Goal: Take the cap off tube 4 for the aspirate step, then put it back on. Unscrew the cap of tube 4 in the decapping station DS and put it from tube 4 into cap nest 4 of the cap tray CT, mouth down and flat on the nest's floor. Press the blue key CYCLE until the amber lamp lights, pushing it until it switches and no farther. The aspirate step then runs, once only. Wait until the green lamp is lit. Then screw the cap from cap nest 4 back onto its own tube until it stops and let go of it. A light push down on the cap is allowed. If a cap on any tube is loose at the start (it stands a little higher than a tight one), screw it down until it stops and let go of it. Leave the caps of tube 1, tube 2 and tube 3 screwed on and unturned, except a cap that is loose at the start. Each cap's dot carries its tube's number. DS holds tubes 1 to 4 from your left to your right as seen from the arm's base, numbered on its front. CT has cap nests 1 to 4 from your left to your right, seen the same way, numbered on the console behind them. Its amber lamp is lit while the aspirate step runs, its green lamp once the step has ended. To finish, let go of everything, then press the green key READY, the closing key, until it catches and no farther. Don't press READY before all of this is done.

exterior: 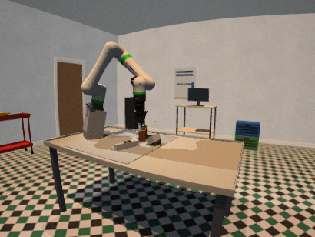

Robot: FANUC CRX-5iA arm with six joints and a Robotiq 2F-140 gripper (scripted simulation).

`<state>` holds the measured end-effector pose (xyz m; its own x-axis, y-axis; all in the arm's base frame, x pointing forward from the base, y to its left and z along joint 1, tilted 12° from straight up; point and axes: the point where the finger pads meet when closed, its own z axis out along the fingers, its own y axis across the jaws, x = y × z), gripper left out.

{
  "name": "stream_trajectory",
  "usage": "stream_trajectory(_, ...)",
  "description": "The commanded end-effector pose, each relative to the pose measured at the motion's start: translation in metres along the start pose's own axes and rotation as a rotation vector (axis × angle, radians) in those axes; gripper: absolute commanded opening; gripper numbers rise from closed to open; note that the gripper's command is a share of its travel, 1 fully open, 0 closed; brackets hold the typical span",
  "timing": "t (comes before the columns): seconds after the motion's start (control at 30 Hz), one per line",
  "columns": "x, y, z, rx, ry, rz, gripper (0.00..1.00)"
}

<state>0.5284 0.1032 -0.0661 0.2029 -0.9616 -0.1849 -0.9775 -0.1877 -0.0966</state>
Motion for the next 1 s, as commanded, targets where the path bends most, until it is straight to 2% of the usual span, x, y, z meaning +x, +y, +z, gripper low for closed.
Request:
stream_trajectory(0.0,-0.029,-0.017,0.006,-0.002,0.004,0.002,0.00)
stream_trajectory(0.23,-0.078,-0.046,0.016,-0.002,0.004,0.002,0.00)
stream_trajectory(0.3,-0.078,-0.046,0.016,-0.002,0.004,0.002,0.00)
stream_trajectory(0.4,-0.097,-0.057,0.019,-0.002,0.004,0.002,0.00)
stream_trajectory(0.57,-0.097,-0.057,0.019,-0.002,0.004,0.002,0.00)
stream_trajectory(0.77,-0.097,-0.057,0.037,-0.002,0.004,0.002,0.00)
stream_trajectory(0.97,-0.097,-0.057,0.037,-0.002,0.004,0.002,0.00)
